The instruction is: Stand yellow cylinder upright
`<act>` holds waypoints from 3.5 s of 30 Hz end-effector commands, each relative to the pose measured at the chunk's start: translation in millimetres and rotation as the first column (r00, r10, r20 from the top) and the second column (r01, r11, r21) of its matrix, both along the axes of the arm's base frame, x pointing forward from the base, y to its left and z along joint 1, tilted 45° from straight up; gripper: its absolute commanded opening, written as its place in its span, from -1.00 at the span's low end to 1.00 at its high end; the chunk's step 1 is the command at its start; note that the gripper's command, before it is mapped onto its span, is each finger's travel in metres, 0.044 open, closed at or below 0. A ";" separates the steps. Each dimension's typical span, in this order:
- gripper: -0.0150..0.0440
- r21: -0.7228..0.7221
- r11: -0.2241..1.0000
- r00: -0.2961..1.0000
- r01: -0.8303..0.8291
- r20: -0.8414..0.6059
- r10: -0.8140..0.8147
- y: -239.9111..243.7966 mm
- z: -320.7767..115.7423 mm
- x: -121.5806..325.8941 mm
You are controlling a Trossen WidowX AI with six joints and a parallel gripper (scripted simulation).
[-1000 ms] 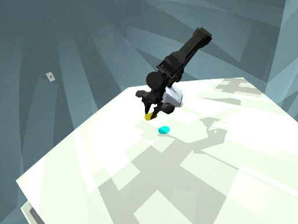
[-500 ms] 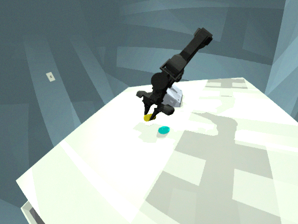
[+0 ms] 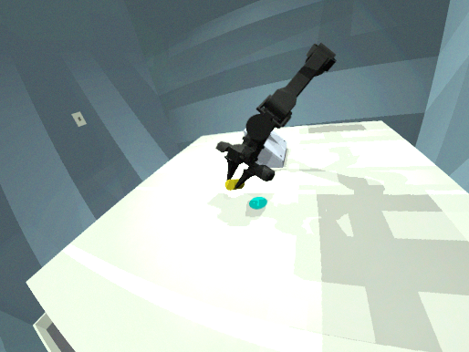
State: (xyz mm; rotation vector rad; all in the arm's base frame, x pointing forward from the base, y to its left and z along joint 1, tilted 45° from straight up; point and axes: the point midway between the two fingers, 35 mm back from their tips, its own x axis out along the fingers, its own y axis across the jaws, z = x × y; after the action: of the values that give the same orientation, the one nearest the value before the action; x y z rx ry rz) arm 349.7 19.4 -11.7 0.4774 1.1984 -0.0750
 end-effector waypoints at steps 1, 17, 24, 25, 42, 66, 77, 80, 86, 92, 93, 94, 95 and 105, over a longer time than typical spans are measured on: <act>-0.14 -0.011 1.000 1.000 0.016 0.023 -0.015 0.3 2.2 0.3; -0.14 -0.044 0.997 0.992 0.070 0.109 -0.065 1.9 3.6 1.3; -0.14 -0.053 0.994 0.985 0.096 0.149 -0.087 2.5 5.0 1.3; -0.14 -0.054 0.994 0.984 0.100 0.154 -0.090 2.6 5.2 1.3; -0.14 -0.061 0.984 0.957 0.165 0.253 -0.145 4.2 10.6 0.2; -0.14 -0.034 0.965 0.892 0.259 0.390 -0.226 5.8 22.5 -4.7; -0.14 -0.007 0.954 0.853 0.300 0.450 -0.265 6.2 29.4 -8.4; -0.14 0.001 0.950 0.841 0.311 0.465 -0.276 6.3 31.4 -9.6; -0.14 0.021 0.943 0.816 0.332 0.496 -0.298 6.4 35.6 -12.3; -0.14 0.043 0.935 0.789 0.351 0.524 -0.320 6.3 40.0 -15.2; -0.14 0.047 0.934 0.784 0.354 0.529 -0.324 6.3 40.7 -15.8; -0.14 0.051 0.933 0.780 0.357 0.533 -0.328 6.3 41.5 -16.3; -0.14 0.055 0.931 0.775 0.360 0.538 -0.332 6.2 42.3 -16.8; -0.14 0.099 0.916 0.725 0.389 0.581 -0.370 5.7 50.1 -22.8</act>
State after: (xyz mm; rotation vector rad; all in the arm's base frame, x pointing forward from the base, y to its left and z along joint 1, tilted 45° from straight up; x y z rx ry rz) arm 328.7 25.7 34.2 0.6434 0.4910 -0.2755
